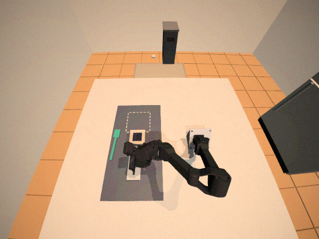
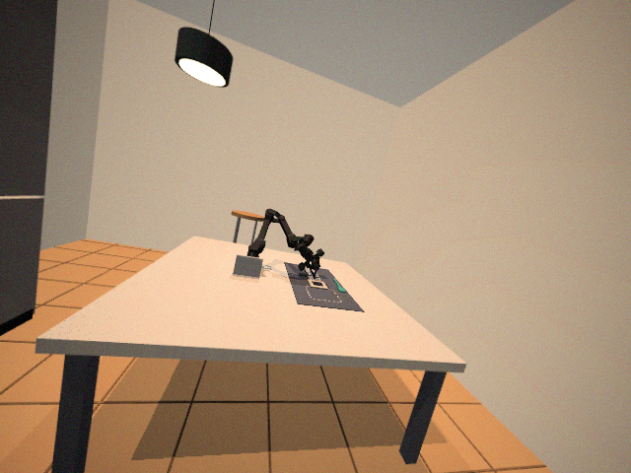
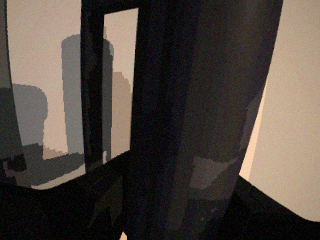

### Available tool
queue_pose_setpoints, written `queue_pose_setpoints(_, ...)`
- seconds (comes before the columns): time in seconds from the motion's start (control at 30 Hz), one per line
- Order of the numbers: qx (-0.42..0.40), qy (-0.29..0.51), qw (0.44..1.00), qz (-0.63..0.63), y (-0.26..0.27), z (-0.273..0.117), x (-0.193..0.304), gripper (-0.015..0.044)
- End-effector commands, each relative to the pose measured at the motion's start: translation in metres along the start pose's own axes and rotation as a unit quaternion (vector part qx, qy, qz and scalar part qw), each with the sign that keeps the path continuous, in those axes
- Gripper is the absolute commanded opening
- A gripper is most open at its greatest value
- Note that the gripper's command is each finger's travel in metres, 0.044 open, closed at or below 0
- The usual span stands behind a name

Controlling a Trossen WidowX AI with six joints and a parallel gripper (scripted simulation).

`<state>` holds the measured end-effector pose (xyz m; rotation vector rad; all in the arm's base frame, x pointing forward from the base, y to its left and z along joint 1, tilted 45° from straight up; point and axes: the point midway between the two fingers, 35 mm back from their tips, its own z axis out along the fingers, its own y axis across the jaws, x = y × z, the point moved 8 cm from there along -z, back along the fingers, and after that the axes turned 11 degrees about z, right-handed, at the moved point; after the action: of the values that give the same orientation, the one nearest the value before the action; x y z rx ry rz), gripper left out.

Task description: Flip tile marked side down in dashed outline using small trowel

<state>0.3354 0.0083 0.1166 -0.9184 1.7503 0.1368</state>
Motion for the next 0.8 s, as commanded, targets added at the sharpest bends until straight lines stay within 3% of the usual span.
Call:
queue_pose_setpoints(0.0, 0.003, 0.002, 1.0, 0.002, -0.002, 0.0, 0.007, 0.0)
queue_pose_setpoints(0.77, 0.003, 0.003, 1.0, 0.001, -0.012, -0.003, 0.043, 0.0)
